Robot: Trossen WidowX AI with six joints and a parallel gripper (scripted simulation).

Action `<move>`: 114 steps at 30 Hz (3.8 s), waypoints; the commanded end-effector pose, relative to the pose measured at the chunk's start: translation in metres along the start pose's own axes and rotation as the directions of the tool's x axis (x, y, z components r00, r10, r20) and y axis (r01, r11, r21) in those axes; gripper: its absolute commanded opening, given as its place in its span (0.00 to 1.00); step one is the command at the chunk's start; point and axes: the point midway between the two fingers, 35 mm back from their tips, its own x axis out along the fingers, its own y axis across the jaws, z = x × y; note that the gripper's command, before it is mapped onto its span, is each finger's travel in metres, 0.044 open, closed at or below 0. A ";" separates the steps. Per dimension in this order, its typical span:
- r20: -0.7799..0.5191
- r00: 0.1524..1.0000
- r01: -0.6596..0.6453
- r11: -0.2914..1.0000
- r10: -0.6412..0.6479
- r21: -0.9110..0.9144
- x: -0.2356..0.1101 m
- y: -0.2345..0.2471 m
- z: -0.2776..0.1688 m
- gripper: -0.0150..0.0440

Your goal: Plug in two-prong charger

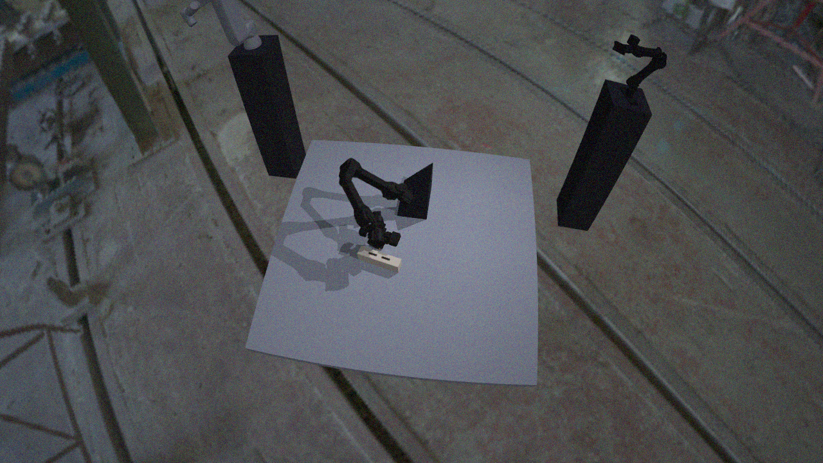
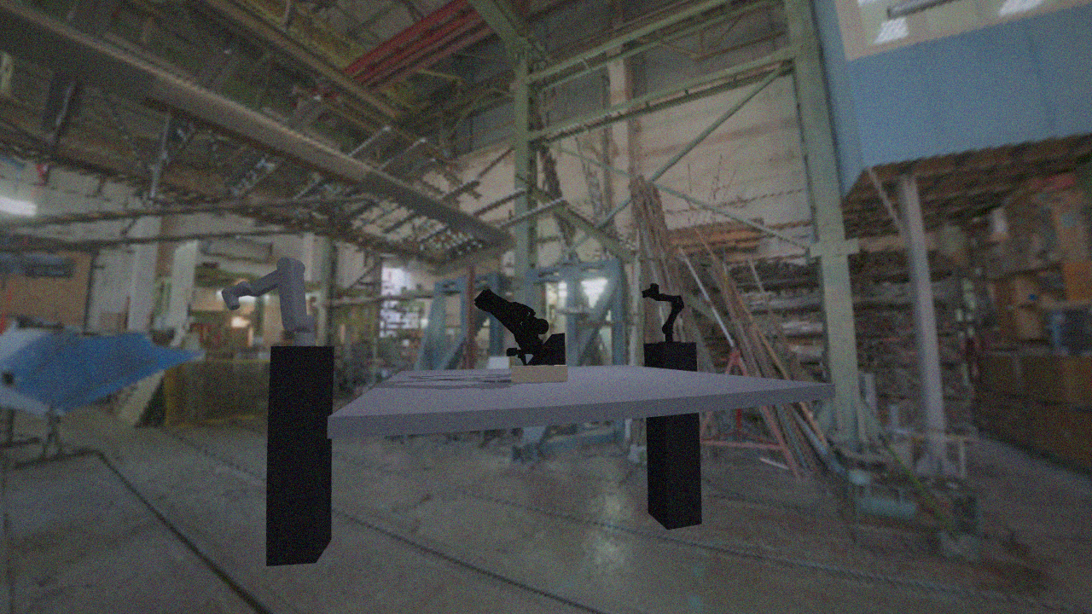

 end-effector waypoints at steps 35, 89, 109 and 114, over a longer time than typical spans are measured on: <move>0.005 1.000 0.003 1.000 -0.003 0.005 -0.001 -0.004 0.018 0.25; 0.006 1.000 0.003 1.000 -0.003 0.005 -0.002 -0.004 0.025 0.25; 0.006 1.000 0.003 1.000 -0.003 0.005 -0.002 -0.004 0.028 0.25; 0.006 1.000 0.003 1.000 -0.003 0.005 -0.002 -0.004 0.029 0.25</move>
